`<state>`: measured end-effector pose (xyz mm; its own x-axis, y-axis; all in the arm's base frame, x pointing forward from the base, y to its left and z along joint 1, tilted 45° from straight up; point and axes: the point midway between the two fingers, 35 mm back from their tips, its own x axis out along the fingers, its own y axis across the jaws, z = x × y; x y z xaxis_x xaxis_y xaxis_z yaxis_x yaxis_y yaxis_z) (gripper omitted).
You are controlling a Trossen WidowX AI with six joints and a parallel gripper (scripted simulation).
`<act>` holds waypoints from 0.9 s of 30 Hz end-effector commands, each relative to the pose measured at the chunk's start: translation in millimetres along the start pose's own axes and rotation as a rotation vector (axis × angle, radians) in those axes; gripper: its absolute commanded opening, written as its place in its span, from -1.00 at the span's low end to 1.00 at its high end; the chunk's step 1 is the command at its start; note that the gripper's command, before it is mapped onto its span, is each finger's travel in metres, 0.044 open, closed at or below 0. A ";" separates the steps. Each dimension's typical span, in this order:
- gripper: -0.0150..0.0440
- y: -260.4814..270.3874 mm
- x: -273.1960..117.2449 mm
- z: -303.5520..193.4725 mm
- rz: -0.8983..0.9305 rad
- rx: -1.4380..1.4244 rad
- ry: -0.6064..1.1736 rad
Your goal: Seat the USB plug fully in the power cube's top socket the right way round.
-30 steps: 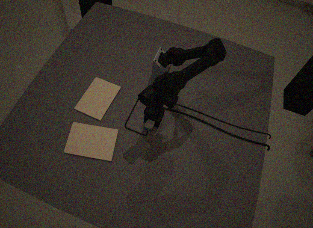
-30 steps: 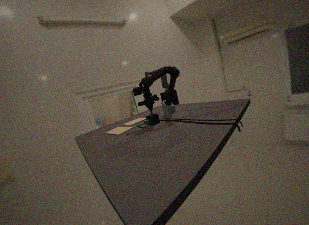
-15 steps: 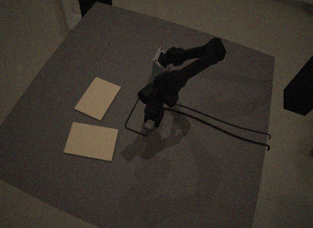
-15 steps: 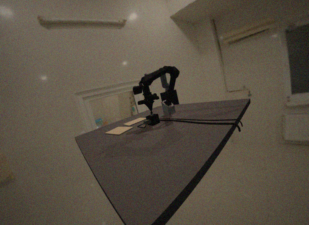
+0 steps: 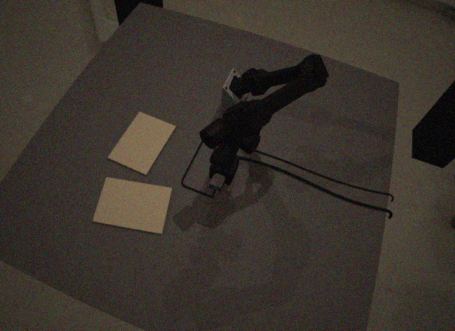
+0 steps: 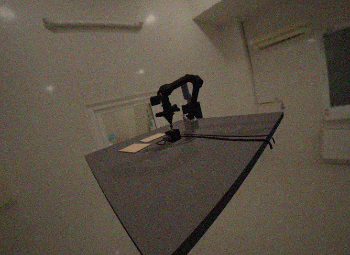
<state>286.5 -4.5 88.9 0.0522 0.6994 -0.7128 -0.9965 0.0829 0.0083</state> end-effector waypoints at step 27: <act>-0.49 -0.1 -6.0 -0.1 0.000 0.380 0.000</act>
<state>286.0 -8.8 93.5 0.0516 0.6998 -0.7124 -0.9300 0.2936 0.2210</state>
